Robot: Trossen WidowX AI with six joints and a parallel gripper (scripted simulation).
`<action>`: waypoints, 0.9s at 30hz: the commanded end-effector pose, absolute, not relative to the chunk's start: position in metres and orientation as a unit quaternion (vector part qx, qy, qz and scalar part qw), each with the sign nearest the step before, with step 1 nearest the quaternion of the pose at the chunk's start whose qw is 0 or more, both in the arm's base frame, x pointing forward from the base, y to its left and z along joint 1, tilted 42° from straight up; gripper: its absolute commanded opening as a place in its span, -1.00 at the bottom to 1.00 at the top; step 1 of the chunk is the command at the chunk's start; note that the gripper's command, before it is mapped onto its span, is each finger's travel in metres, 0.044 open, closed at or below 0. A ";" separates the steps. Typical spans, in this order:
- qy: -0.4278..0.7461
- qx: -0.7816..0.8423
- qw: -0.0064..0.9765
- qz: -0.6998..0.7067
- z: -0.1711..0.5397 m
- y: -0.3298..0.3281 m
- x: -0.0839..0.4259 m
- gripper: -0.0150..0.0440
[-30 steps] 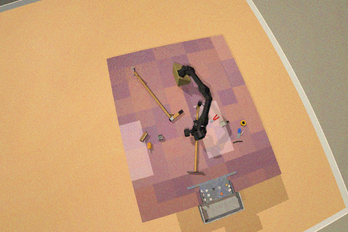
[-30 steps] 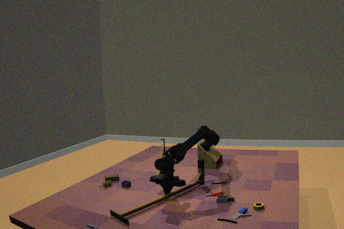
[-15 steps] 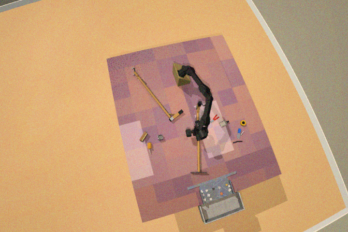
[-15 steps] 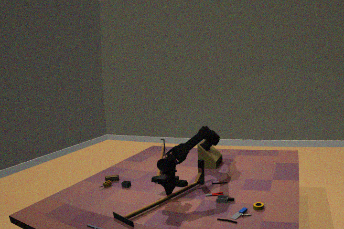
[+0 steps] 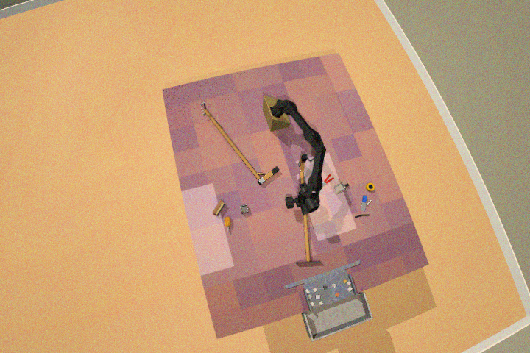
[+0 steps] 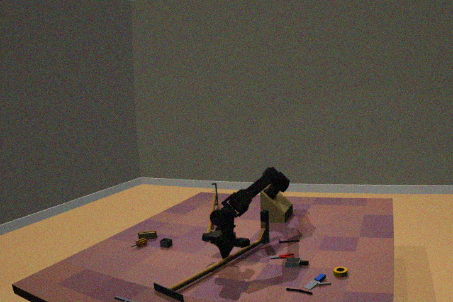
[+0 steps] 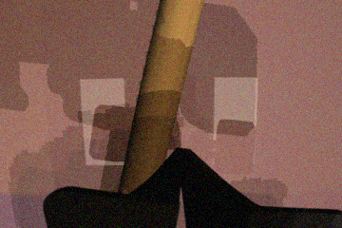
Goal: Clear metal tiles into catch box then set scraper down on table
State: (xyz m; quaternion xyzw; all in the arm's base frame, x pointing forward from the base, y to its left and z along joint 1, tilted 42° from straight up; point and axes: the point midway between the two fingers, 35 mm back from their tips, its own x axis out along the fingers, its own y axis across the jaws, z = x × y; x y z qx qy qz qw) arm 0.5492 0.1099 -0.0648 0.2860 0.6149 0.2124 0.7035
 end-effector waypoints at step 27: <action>0.610 0.286 0.708 0.213 -0.037 0.110 0.555 -0.49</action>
